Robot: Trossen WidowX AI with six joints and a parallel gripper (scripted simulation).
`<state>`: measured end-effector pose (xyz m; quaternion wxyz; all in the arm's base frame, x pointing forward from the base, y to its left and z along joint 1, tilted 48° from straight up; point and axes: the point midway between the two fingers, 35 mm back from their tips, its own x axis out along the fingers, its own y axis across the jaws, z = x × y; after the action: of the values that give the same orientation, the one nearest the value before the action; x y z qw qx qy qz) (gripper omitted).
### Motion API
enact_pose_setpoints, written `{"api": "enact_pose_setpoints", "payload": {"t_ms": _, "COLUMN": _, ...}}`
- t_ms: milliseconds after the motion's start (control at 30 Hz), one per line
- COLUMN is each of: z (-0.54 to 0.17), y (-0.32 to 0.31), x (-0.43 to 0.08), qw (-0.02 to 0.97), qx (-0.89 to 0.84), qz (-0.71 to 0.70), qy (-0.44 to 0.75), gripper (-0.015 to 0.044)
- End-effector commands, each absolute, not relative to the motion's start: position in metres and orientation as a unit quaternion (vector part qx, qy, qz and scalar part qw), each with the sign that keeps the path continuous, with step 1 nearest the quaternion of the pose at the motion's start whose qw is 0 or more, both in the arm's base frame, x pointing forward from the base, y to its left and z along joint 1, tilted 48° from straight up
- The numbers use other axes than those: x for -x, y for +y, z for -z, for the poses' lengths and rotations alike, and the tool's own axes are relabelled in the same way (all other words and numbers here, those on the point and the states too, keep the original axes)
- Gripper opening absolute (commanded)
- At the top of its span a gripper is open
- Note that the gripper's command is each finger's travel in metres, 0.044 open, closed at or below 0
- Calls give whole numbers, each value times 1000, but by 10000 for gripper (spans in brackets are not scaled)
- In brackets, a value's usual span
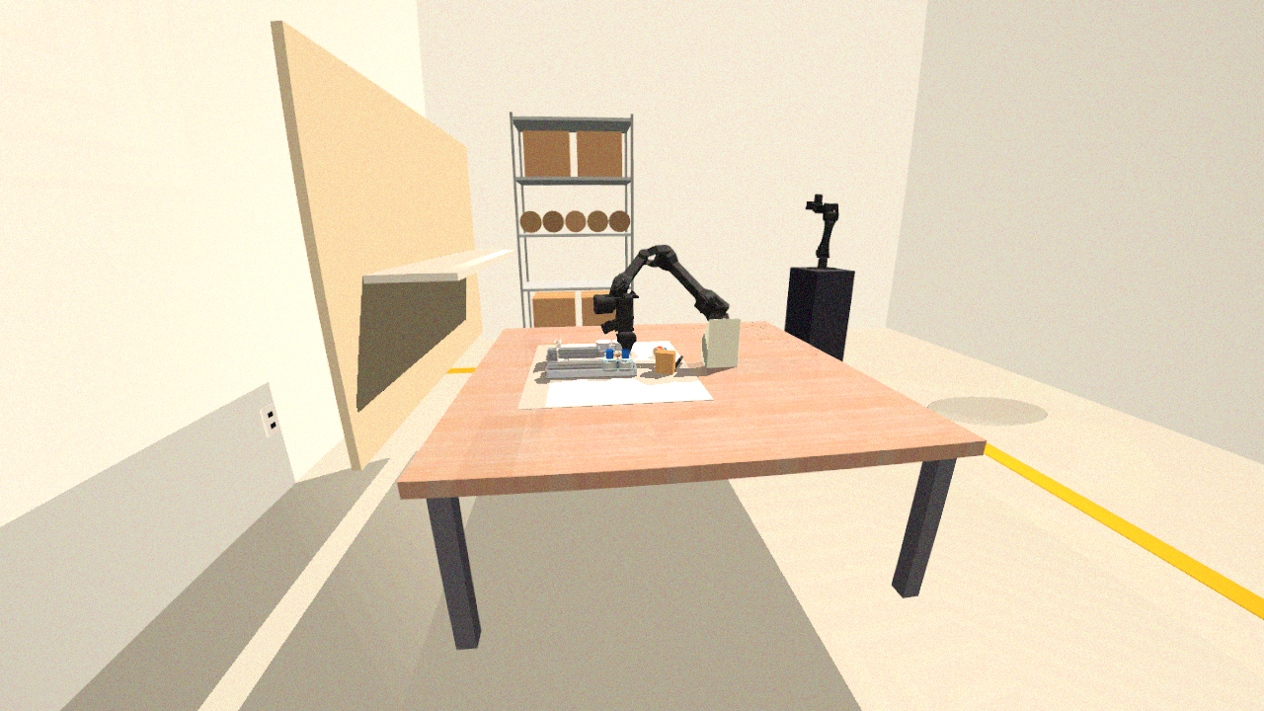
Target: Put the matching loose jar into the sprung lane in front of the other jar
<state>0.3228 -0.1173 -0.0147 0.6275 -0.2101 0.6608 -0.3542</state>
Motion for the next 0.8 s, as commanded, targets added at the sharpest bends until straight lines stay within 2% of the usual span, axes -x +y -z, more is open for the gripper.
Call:
{"api": "enact_pose_setpoints", "payload": {"t_ms": 0, "z": 14, "y": -119, "x": -323, "qw": 630, "qx": 211, "qz": 359, "qy": 656, "gripper": 0}}
{"api": "enact_pose_setpoints", "payload": {"t_ms": 767, "z": 15, "y": -116, "x": -318, "qw": 630, "qx": 211, "qz": 359, "qy": 656, "gripper": 0}}
